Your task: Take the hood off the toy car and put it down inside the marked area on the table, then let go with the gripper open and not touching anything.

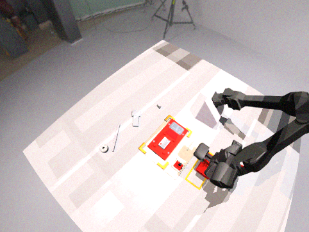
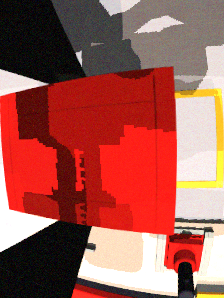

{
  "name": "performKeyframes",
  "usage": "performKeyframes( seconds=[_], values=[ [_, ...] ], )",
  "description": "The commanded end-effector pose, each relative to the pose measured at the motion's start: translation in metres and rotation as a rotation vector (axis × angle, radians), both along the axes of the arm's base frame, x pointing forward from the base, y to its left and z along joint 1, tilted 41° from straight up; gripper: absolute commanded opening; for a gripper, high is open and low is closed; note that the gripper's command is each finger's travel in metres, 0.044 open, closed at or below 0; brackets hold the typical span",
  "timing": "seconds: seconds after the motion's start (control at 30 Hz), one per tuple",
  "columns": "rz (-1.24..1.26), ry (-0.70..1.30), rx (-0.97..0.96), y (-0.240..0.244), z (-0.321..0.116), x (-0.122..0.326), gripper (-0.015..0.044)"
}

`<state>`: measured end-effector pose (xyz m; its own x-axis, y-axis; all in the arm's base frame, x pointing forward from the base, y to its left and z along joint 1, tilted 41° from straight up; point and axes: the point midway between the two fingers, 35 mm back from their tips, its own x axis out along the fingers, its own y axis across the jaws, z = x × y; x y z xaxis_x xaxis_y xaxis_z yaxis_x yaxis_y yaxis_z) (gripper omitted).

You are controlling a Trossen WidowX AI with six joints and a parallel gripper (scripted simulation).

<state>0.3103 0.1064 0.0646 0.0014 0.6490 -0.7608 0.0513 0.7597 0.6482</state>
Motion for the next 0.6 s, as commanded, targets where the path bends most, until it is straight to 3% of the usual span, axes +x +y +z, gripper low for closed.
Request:
performKeyframes(
  seconds=[0.0, 0.57],
  values=[
    [-0.004, 0.004, 0.002, 0.0014, -0.0025, 0.0, 0.0],
    [-0.004, 0.004, 0.003, 0.0093, -0.0114, -0.0002, 0.0]
  ],
)
